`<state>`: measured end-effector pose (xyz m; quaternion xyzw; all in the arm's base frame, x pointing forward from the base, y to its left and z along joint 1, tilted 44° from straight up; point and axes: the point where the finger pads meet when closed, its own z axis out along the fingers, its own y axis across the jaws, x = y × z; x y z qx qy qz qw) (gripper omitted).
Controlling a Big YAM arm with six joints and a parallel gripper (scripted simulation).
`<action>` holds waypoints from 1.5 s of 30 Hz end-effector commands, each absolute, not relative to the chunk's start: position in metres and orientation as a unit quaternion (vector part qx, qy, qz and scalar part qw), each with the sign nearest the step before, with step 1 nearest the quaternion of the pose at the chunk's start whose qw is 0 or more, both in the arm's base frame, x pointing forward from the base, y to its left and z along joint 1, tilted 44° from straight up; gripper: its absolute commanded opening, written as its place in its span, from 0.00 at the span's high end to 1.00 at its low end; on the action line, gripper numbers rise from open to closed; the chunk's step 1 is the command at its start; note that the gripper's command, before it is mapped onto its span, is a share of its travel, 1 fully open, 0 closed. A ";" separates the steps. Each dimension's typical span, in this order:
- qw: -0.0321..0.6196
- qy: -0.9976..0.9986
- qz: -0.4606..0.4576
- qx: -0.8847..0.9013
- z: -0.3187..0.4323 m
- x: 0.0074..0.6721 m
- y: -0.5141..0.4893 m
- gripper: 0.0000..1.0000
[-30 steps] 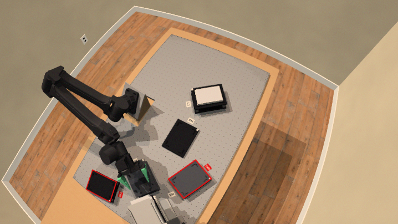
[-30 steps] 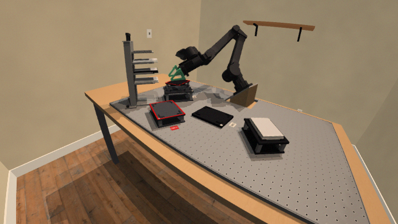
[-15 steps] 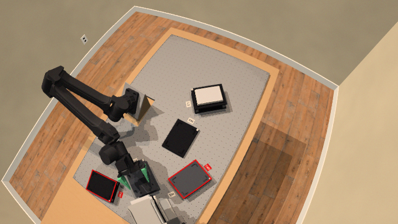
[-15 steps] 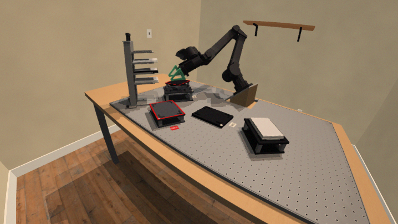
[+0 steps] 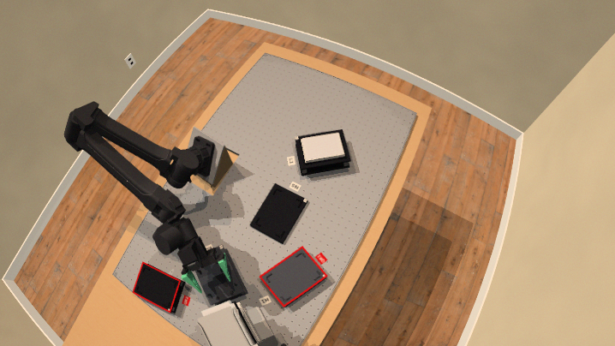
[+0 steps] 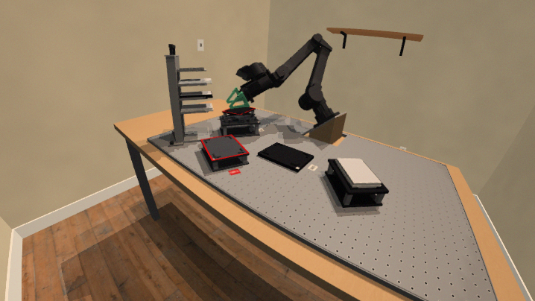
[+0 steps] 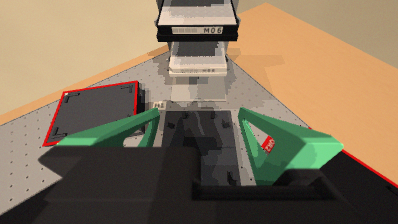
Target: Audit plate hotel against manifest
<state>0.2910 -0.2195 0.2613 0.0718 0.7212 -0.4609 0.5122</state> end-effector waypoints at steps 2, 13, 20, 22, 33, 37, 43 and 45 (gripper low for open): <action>0.521 0.712 -0.465 0.073 0.276 0.296 -0.222 0.00; 0.508 0.721 -0.466 0.072 0.261 0.284 -0.221 0.00; 0.507 0.721 -0.466 0.073 0.257 0.275 -0.216 0.00; 0.507 0.721 -0.466 0.073 0.256 0.272 -0.214 0.00; 0.521 0.714 -0.462 0.069 0.269 0.269 -0.200 0.00; 0.523 0.714 -0.461 0.072 0.272 0.266 -0.195 0.00; 0.526 0.712 -0.460 0.075 0.278 0.263 -0.189 0.00; 0.528 0.710 -0.460 0.076 0.282 0.262 -0.187 0.00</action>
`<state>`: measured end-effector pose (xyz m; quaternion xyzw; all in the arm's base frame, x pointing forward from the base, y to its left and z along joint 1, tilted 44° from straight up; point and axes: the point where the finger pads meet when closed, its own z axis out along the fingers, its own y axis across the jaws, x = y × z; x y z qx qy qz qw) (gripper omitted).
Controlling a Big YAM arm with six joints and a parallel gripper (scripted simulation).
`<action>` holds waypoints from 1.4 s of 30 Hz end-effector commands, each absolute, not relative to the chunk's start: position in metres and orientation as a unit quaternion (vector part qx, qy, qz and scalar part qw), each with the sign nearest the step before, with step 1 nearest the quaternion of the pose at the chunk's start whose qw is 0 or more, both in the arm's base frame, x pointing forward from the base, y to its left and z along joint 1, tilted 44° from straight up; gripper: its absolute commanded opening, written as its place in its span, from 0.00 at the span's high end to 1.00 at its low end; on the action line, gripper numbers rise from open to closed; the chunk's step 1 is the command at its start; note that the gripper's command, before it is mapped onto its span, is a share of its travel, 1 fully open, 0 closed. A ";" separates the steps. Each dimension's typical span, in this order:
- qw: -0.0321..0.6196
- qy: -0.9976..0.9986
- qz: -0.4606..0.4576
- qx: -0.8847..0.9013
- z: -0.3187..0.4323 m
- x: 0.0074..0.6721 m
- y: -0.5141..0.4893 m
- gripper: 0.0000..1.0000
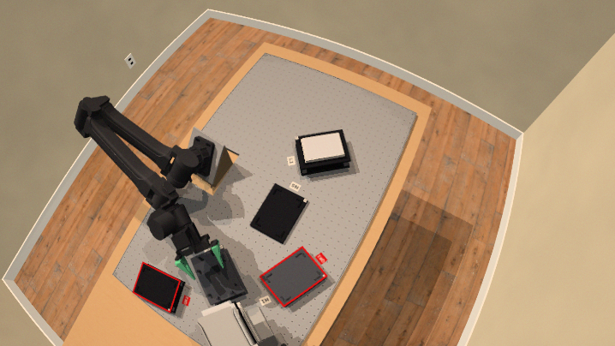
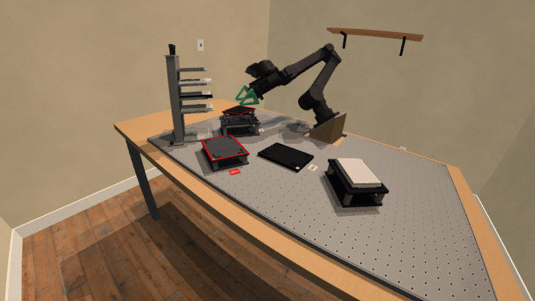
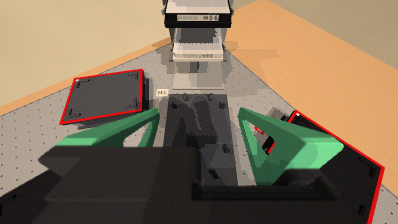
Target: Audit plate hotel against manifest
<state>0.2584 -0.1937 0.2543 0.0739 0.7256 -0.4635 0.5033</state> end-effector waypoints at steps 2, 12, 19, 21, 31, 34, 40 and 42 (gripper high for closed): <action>0.530 0.708 -0.460 0.077 0.287 0.261 -0.184 0.00; 0.528 0.711 -0.459 0.077 0.289 0.253 -0.171 0.00; 0.530 0.709 -0.458 0.078 0.295 0.248 -0.163 0.00; 0.529 0.710 -0.458 0.078 0.296 0.246 -0.160 0.00; 0.516 0.722 -0.455 0.073 0.287 0.245 -0.146 0.00; 0.534 0.707 -0.455 0.083 0.323 0.245 -0.140 0.00; 0.529 0.712 -0.454 0.081 0.330 0.248 -0.129 0.00; 0.519 0.720 -0.455 0.075 0.321 0.250 -0.126 0.00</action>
